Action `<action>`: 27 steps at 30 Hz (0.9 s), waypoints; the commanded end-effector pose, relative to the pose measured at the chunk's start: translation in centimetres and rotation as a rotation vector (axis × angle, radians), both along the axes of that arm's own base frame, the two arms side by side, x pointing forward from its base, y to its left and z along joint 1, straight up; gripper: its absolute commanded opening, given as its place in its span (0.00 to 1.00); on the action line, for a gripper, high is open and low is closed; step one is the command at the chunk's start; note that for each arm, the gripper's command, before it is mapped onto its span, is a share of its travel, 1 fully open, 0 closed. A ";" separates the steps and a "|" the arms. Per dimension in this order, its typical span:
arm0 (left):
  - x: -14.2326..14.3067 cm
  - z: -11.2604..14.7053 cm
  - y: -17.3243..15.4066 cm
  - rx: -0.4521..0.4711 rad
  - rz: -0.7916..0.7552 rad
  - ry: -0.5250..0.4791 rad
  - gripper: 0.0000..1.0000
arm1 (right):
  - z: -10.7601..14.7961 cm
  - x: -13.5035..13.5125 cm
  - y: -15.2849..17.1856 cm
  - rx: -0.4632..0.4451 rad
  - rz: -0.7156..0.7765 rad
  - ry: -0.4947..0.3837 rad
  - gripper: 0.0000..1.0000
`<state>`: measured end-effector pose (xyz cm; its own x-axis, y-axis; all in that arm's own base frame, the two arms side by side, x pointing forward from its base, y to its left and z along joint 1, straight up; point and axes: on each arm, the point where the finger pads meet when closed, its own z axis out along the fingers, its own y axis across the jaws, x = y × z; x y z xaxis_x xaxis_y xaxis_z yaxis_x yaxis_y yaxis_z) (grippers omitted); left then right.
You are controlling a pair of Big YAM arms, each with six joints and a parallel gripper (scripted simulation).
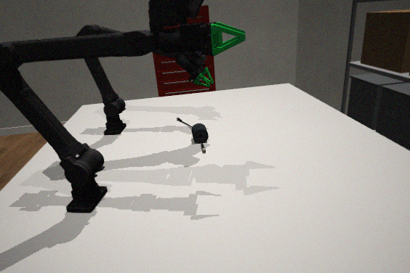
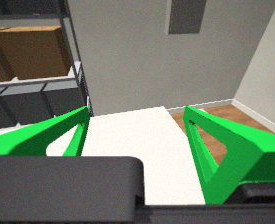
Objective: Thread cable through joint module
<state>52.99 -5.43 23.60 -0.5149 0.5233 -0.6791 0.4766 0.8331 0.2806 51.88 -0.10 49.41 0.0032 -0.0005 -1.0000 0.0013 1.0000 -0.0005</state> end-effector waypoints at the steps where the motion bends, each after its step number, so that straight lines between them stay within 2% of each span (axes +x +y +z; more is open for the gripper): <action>1: 3.1 8.3 1.3 -0.101 0.131 -0.188 0.32 | -1.0 0.6 0.7 0.010 0.015 0.017 0.96; 4: 3.4 8.4 0.7 -0.119 0.137 -0.200 0.32 | -1.0 0.6 0.7 0.010 0.015 0.017 0.96; 7: 3.0 13.8 2.4 -0.180 0.206 -0.327 0.32 | -1.5 0.5 0.8 0.010 0.018 0.025 0.96; 10: 2.6 16.5 2.9 -0.246 0.255 -0.426 0.32 | -2.2 0.5 0.7 0.011 0.017 0.036 0.96; 13: 2.1 20.1 3.7 -0.312 0.299 -0.511 0.32 | 0.2 -0.1 0.9 0.011 0.020 -0.004 0.96; 18: 0.8 26.3 4.9 -0.428 0.357 -0.654 0.32 | -0.2 -0.2 0.7 0.010 0.017 0.004 0.96; 21: 0.9 26.7 4.4 -0.452 0.356 -0.660 0.32 | -0.2 -0.2 0.7 0.010 0.017 0.004 0.96; 23: -0.9 30.0 5.6 -0.502 0.381 -0.745 0.32 | -0.3 -0.2 0.8 0.011 0.019 0.007 0.96; 25: -0.5 29.9 5.9 -0.524 0.397 -0.754 0.32 | 0.0 -0.4 0.8 0.011 0.019 0.001 0.96; 27: -1.0 30.9 6.1 -0.529 0.395 -0.781 0.32 | 0.1 -0.5 0.8 0.011 0.018 0.000 0.96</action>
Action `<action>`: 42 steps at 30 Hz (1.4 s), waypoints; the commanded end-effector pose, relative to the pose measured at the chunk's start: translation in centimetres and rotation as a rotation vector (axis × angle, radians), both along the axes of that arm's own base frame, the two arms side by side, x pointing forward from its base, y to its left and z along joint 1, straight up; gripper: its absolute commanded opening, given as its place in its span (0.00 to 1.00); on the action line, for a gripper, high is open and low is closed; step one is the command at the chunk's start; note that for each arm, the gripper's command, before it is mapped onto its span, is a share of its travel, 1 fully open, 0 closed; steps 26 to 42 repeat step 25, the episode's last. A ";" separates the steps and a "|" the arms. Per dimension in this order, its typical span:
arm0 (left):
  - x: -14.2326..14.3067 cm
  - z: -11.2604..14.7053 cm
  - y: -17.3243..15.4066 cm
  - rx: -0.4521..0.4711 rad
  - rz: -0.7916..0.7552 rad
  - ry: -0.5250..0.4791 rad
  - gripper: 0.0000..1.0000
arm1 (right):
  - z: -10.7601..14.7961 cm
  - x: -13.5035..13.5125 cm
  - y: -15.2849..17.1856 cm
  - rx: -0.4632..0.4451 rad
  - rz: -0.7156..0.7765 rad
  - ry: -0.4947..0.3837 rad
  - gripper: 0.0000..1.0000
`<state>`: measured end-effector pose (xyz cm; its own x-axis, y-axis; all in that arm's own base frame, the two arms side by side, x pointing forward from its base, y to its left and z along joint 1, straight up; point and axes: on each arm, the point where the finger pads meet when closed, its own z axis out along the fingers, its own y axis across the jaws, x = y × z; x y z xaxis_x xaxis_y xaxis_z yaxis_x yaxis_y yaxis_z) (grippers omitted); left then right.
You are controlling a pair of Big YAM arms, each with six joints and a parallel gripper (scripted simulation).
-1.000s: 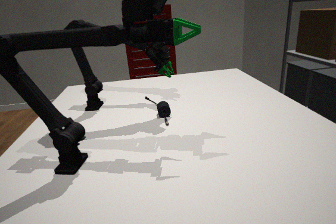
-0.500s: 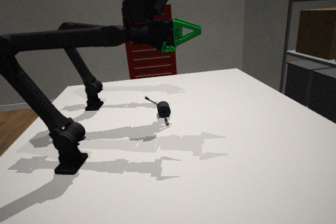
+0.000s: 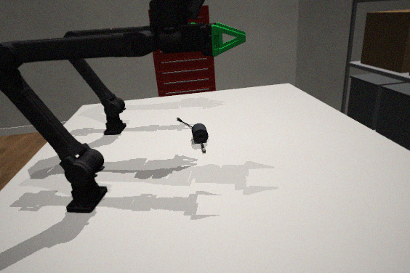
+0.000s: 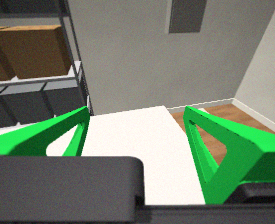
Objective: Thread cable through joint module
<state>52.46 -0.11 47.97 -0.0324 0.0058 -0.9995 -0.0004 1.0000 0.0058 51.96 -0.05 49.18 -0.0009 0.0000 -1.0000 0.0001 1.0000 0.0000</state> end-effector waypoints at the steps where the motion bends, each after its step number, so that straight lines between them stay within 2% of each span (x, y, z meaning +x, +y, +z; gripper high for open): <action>1: 0.2 5.6 0.2 -0.051 0.012 -0.112 0.32 | 0.3 -0.6 0.7 0.010 0.017 -0.004 0.96; 2: 0.7 4.0 -0.3 -0.034 0.003 -0.078 0.32 | 0.4 -0.6 0.7 0.010 0.017 -0.004 0.96; 3: -1.9 8.6 0.8 0.001 0.020 -0.171 0.32 | 0.3 -0.6 0.8 0.010 0.018 -0.003 0.96; 10: -1.3 8.2 0.7 0.009 0.014 -0.162 0.32 | 0.4 -0.7 0.8 0.010 0.018 -0.004 0.96; 11: -0.3 5.3 0.6 -0.002 0.009 -0.093 0.32 | 0.4 -0.7 0.8 0.010 0.018 -0.004 0.96; 13: -0.3 5.9 0.7 0.002 0.011 -0.096 0.32 | 0.6 -0.8 0.8 0.010 0.018 -0.009 0.96; 14: 0.0 3.4 0.6 0.003 0.009 -0.055 0.32 | 0.8 -0.9 0.8 0.010 0.018 -0.015 0.96; 16: 0.0 3.5 0.4 0.003 0.007 -0.060 0.32 | 0.8 -0.9 0.8 0.010 0.018 -0.015 0.96; 17: 0.0 1.1 0.2 0.004 0.001 -0.018 0.32 | 0.9 -0.9 0.8 0.010 0.018 -0.016 0.96; 19: -0.7 2.5 0.3 0.004 0.004 -0.056 0.32 | 0.9 -0.9 0.8 0.010 0.018 -0.016 0.96; 20: -1.2 2.4 0.1 0.005 -0.001 -0.055 0.32 | 0.9 -1.0 0.8 0.010 0.018 -0.017 0.96; 21: -1.2 4.1 0.2 0.005 0.000 -0.082 0.32 | 0.9 -1.0 0.8 0.010 0.018 -0.017 0.96; 42: -1.1 3.8 0.2 0.005 0.001 -0.078 0.32 | 0.9 -1.0 0.8 0.010 0.018 -0.017 0.96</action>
